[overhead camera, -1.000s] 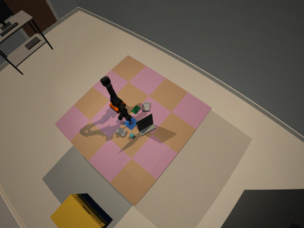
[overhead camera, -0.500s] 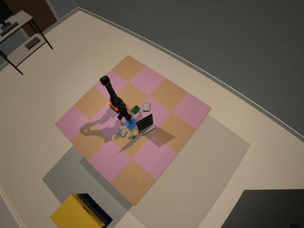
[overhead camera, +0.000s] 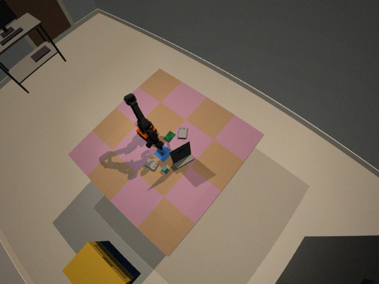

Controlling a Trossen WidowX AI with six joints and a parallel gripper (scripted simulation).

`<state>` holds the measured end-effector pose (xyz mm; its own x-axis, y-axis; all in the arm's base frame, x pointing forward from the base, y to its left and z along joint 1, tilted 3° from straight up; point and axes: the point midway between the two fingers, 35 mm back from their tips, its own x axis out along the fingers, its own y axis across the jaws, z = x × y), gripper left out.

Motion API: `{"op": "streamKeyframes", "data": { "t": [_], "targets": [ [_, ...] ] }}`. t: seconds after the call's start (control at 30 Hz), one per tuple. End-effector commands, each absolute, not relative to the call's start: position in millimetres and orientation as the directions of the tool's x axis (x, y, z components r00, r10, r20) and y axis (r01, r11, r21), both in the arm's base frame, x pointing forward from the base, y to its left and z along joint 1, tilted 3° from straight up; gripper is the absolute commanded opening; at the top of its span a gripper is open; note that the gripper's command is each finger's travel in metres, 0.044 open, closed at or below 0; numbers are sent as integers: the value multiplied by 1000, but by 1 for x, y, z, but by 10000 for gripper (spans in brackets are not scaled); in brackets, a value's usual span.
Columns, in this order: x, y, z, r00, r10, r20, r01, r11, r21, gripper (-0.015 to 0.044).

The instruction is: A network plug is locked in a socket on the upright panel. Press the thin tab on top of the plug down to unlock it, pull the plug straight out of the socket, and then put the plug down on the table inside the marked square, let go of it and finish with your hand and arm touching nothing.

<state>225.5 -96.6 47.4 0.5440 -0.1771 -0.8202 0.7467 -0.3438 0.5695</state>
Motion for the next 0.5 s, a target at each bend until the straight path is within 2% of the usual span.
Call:
{"op": "streamKeyframes", "data": {
  "t": [0.0, 0.47],
  "targets": [
    [227, -97, 58, 553, -176, -814, 743, -338, 578, 156],
    [222, -96, 80, 553, -176, -814, 743, -339, 578, 156]
  ]
}}
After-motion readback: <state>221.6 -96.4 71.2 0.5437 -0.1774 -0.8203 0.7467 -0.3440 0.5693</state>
